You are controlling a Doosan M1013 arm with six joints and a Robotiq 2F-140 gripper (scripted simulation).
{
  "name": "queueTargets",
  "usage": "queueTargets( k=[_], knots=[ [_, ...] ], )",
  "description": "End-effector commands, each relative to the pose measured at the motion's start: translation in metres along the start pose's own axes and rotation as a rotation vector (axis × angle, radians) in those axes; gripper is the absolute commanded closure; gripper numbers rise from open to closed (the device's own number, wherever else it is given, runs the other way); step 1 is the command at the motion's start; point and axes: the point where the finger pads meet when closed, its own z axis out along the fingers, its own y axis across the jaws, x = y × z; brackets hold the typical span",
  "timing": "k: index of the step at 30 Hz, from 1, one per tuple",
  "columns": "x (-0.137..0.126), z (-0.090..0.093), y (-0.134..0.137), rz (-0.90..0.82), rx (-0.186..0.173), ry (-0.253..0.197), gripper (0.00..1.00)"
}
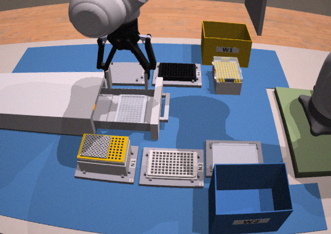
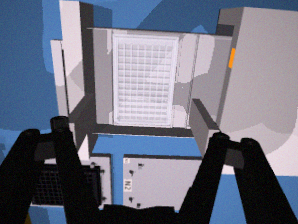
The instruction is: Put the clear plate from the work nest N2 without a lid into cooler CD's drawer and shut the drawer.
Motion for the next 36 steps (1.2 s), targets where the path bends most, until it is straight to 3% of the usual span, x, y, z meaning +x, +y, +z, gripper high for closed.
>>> queueTargets(
  k=[1,26,36],
  knots=[
    [0.0,-0.002,0.0,0.0,0.0,0.0,0.34],
    [0.0,-0.033,0.0,0.0,0.0,0.0,0.34],
    [0.0,-0.033,0.0,0.0,0.0,0.0,0.34]
  ],
)
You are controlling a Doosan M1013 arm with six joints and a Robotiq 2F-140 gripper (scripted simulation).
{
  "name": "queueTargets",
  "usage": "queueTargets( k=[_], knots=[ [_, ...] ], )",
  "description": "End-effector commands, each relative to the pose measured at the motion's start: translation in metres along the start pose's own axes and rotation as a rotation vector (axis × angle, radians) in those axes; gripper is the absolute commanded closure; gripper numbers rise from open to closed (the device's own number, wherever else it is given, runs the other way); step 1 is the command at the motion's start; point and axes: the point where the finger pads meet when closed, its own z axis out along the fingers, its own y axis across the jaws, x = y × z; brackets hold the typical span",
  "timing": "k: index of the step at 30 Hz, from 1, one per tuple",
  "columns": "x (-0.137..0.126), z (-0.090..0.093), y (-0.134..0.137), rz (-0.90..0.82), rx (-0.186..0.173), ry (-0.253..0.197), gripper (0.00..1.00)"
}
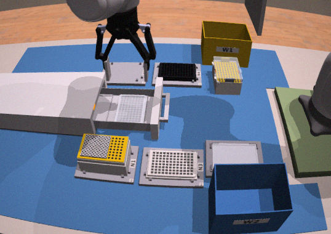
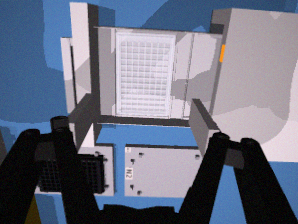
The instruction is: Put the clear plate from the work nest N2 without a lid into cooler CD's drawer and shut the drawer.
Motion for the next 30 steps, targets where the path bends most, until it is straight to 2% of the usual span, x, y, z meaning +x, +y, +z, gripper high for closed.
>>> queueTargets(
  k=[1,30],
  knots=[
    [0.0,-0.0001,0.0,0.0,0.0,0.0,0.34],
    [0.0,0.0008,-0.0032,0.0,0.0,0.0,0.34]
  ],
)
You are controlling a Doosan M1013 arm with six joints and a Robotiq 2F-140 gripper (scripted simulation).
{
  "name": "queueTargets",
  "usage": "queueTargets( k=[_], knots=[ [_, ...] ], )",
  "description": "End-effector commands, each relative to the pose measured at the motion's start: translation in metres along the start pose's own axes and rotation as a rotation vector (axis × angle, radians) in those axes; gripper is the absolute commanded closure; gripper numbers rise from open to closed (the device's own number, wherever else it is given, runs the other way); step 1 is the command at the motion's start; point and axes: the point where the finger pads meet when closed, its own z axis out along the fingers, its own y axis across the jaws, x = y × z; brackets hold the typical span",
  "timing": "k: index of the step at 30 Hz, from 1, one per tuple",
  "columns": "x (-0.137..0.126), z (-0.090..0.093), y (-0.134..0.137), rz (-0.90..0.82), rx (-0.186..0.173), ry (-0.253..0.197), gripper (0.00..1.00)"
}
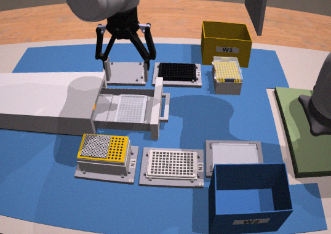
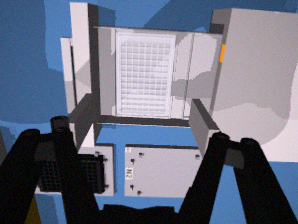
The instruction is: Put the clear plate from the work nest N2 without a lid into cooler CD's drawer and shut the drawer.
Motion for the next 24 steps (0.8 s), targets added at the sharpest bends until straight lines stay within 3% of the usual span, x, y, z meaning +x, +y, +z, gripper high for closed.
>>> queueTargets(
  k=[1,24],
  knots=[
    [0.0,0.001,-0.003,0.0,0.0,0.0,0.34],
    [0.0,0.019,-0.081,0.0,0.0,0.0,0.44]
  ],
)
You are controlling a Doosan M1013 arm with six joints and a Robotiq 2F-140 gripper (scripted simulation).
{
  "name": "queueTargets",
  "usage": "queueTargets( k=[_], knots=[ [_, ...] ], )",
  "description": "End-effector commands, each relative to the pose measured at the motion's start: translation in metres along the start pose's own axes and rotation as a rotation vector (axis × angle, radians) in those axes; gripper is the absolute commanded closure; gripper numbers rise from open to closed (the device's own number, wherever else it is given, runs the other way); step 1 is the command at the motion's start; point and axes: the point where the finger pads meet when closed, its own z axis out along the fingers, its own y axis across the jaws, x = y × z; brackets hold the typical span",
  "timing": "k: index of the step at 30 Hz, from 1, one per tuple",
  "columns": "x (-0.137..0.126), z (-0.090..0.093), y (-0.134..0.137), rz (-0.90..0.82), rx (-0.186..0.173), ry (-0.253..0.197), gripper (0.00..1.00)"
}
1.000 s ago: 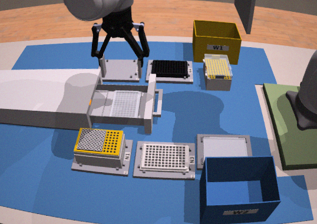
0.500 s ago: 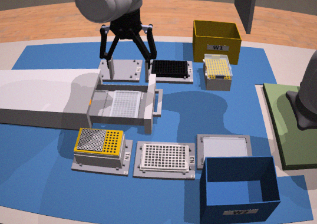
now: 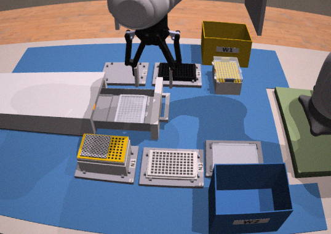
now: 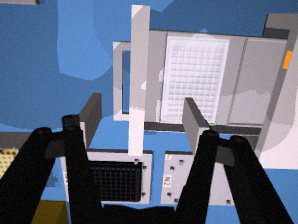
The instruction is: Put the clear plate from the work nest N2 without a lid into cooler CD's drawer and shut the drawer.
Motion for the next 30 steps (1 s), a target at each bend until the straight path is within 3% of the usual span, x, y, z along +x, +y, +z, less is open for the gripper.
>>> queueTargets(
  k=[1,3,4,20,30],
  knots=[
    [0.0,0.003,-0.012,0.0,0.0,0.0,0.44],
    [0.0,0.005,-0.02,0.0,0.0,0.0,0.45],
    [0.0,0.006,-0.024,0.0,0.0,0.0,1.0],
    [0.0,0.019,-0.079,0.0,0.0,0.0,1.0],
    [0.0,0.019,-0.08,0.0,0.0,0.0,1.0]
  ],
)
